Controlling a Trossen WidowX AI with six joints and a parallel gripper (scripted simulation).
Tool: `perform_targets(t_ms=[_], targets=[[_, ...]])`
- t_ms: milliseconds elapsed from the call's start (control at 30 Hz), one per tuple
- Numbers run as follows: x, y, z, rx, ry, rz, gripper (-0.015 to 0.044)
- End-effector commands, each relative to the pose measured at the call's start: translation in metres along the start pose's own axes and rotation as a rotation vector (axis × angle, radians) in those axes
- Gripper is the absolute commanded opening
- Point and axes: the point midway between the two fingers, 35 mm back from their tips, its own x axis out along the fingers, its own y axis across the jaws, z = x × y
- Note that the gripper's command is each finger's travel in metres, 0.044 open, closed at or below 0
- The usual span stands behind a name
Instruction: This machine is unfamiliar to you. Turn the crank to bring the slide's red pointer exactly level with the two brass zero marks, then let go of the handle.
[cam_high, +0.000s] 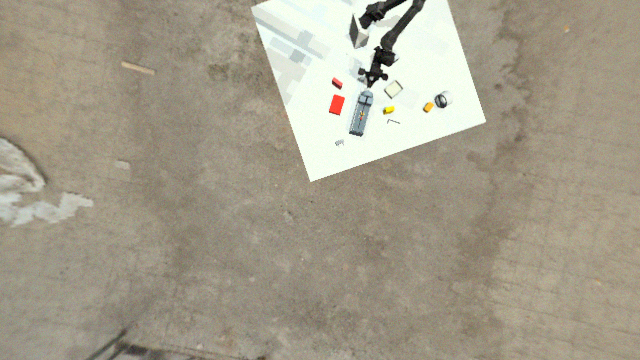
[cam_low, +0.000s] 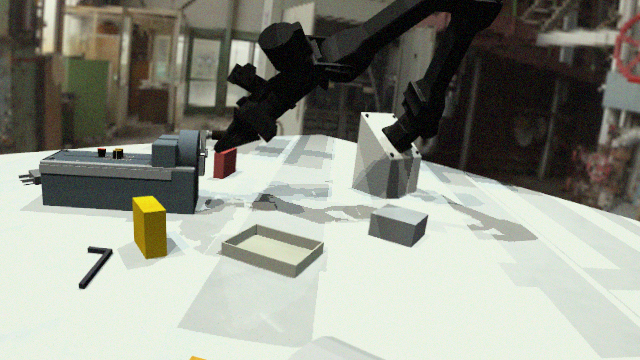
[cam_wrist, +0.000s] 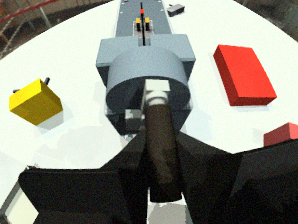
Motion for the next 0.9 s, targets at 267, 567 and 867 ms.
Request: perform_targets(t_ms=[267,567,867], targets=[[0.0012,-0.0099,-0.0015,0.009,-0.001,-0.023,0.0000],[0.0016,-0.0107,-0.0019,0.009,-0.001,-0.023,0.0000],[0.0021,-0.0115,-0.0023,0.009,-0.001,-0.023,0.0000]])
